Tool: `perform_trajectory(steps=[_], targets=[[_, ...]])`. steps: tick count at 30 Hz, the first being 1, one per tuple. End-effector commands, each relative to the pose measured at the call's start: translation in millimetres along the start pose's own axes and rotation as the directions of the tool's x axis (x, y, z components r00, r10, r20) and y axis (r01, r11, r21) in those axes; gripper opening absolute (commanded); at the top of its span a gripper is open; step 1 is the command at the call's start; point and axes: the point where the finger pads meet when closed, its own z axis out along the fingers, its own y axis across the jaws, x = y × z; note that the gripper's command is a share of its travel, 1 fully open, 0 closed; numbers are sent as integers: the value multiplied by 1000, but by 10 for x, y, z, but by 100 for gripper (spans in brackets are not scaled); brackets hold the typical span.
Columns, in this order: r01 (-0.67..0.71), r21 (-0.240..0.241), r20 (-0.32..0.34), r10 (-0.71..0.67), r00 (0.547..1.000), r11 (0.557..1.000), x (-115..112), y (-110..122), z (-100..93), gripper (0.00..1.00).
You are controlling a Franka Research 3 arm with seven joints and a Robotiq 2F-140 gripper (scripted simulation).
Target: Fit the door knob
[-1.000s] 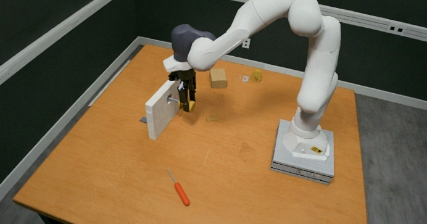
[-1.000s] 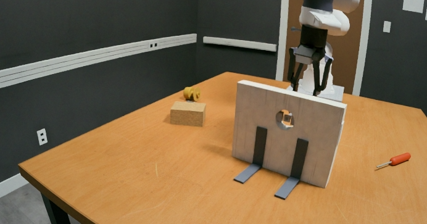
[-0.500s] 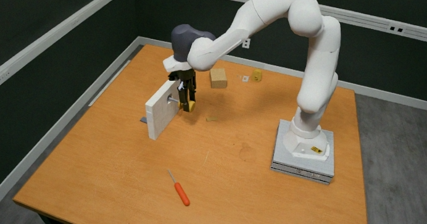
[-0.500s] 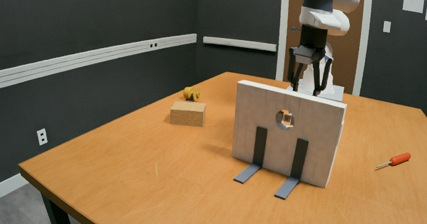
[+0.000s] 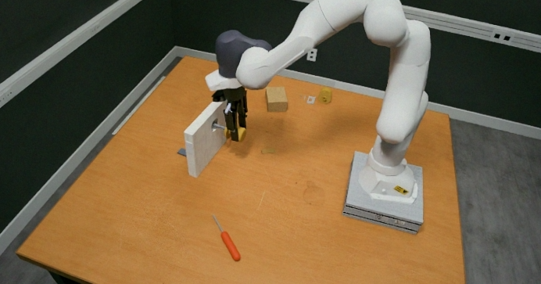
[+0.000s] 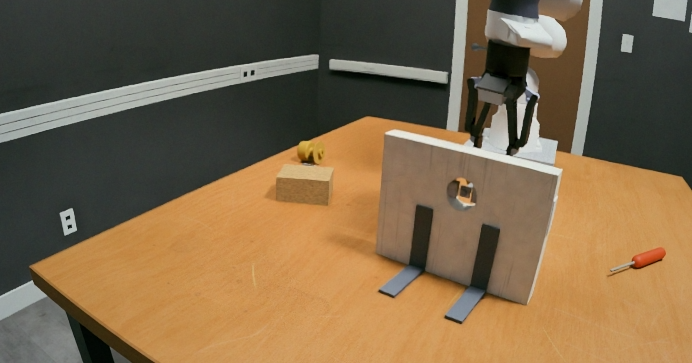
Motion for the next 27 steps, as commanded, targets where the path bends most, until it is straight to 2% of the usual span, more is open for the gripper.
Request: perform_trajectory(steps=[1,27], targets=[[-2,-2,-2,2,1000,1000,11,0,-12,42],[-2,-2,-1,2,1000,1000,60,-2,-16,42]])
